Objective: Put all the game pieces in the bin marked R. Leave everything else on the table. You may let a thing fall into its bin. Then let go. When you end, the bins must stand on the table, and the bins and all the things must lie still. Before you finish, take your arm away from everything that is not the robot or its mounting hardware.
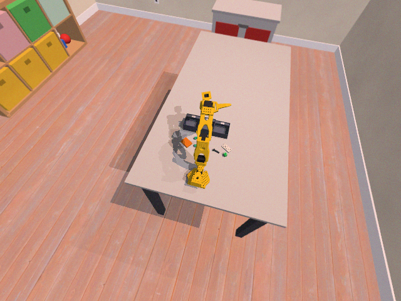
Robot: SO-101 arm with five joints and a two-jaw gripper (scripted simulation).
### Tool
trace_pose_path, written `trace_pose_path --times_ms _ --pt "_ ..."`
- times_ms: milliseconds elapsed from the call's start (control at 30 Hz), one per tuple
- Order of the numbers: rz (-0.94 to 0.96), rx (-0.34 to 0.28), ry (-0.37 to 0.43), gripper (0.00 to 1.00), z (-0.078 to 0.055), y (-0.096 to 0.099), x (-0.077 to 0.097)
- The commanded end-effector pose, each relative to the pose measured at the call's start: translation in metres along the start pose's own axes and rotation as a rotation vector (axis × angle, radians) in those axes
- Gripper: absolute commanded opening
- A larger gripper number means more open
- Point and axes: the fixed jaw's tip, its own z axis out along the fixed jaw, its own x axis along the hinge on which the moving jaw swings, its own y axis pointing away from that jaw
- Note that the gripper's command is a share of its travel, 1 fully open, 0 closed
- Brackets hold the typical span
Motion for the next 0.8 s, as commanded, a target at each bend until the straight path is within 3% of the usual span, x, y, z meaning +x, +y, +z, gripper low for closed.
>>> trace_pose_path --times_ms 0,100,167,400,533,767 --pt "0.129 0.024 0.046 1.0 -0.01 -0.005 0.039" --pt "0.211 0.016 0.155 1.0 -0.009 -0.003 0.066" --pt "0.211 0.016 0.155 1.0 -0.009 -0.003 0.066" --pt "0.34 0.008 0.324 1.0 -0.011 0.003 0.11" --pt "0.368 0.007 0.36 1.0 -0.011 0.005 0.119" --pt "0.373 0.007 0.366 1.0 -0.011 0.005 0.121"
